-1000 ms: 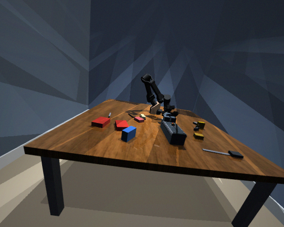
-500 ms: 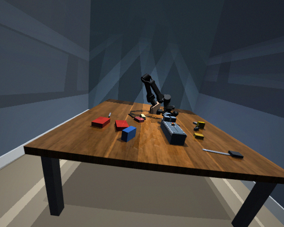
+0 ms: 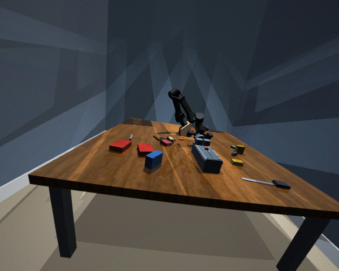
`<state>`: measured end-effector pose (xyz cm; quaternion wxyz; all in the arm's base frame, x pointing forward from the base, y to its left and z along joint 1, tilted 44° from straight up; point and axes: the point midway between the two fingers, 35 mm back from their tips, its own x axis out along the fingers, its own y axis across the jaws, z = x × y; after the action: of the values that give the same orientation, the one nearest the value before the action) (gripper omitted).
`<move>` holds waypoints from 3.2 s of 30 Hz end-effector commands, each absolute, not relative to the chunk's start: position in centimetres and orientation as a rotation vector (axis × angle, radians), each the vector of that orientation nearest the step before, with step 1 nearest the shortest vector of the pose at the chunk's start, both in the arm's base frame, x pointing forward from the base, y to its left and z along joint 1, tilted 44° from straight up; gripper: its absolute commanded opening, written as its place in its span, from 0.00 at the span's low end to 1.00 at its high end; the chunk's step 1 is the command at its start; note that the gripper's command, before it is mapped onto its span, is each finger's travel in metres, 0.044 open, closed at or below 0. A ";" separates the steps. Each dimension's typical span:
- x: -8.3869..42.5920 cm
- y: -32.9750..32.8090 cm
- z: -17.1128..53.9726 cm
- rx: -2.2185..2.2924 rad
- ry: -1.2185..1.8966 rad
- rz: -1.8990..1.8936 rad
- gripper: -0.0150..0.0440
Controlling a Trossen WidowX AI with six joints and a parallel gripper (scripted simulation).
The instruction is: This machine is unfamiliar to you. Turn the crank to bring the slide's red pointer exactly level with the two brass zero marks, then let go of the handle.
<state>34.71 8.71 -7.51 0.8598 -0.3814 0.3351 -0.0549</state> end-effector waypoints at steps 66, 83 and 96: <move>34.7 8.8 -7.5 -0.801 0.703 -0.113 0.25; 34.7 8.8 -7.5 -0.801 0.703 -0.113 0.92; 34.4 11.6 -4.7 -0.798 0.704 -0.111 1.00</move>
<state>34.11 10.57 -6.01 0.8548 -0.3865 0.3428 -0.0495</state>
